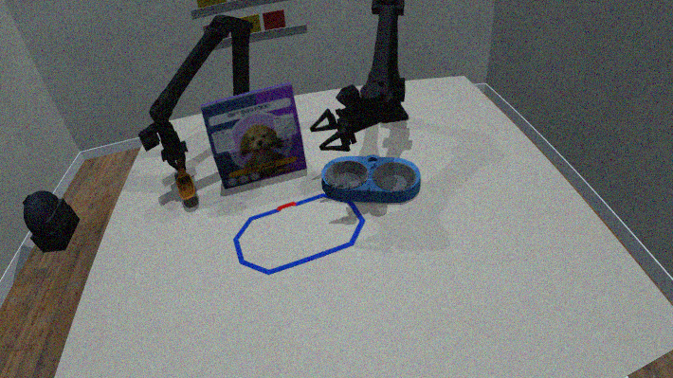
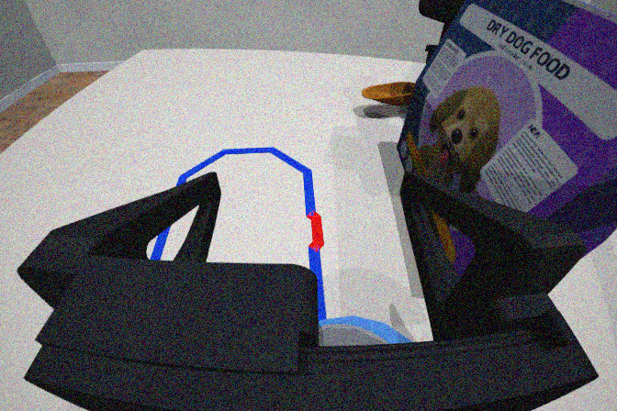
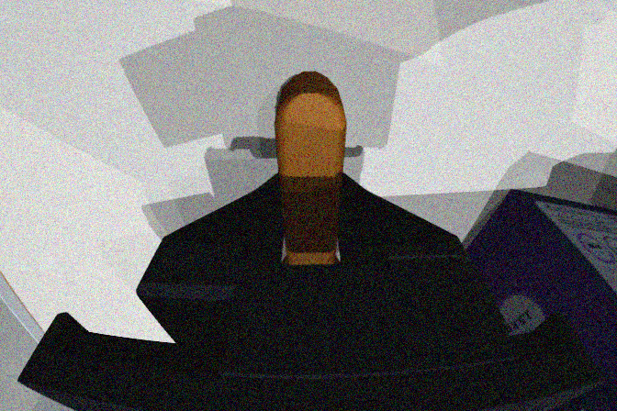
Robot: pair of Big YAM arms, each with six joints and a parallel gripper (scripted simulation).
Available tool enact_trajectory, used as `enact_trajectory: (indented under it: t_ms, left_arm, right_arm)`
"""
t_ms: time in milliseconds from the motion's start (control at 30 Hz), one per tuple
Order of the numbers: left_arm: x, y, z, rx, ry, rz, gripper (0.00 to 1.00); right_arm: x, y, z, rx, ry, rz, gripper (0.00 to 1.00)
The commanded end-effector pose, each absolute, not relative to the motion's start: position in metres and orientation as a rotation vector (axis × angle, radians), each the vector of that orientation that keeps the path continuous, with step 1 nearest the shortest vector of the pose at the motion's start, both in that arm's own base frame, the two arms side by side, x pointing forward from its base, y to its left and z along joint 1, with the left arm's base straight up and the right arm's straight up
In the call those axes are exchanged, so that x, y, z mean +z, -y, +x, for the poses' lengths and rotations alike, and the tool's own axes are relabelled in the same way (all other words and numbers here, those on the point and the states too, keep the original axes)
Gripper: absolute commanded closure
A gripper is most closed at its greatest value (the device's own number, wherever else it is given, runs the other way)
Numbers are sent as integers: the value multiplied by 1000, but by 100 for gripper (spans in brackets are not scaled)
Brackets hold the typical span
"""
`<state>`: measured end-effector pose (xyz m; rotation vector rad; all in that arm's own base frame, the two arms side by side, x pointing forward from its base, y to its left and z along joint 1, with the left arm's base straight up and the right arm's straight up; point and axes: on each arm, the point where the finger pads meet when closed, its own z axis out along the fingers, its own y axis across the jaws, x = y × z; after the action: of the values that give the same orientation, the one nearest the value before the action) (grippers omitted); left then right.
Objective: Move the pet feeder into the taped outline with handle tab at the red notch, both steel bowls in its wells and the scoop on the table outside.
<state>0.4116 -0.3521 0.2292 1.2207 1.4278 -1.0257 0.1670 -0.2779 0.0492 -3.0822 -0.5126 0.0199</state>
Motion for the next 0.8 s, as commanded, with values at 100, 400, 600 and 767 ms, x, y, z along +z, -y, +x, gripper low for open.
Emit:
enact_trajectory:
  t_ms: [100, 400, 600, 767]
  left_arm:
    - [237, 333, 413, -985, -1378, 1216, 0]
    - [223, 324, 411, -991, -1393, 1216, 0]
    - [217, 314, 405, -989, -1392, 1218, 0]
    - [217, 307, 401, -983, -1382, 1219, 0]
  right_arm:
    - [38, 275, 173, 14, 499, -3089, 81]
    - [35, 286, 174, 7, 497, -3101, 81]
    - [27, 283, 171, 9, 494, -3098, 69]
    - [58, 295, 178, -16, 501, -3136, 13]
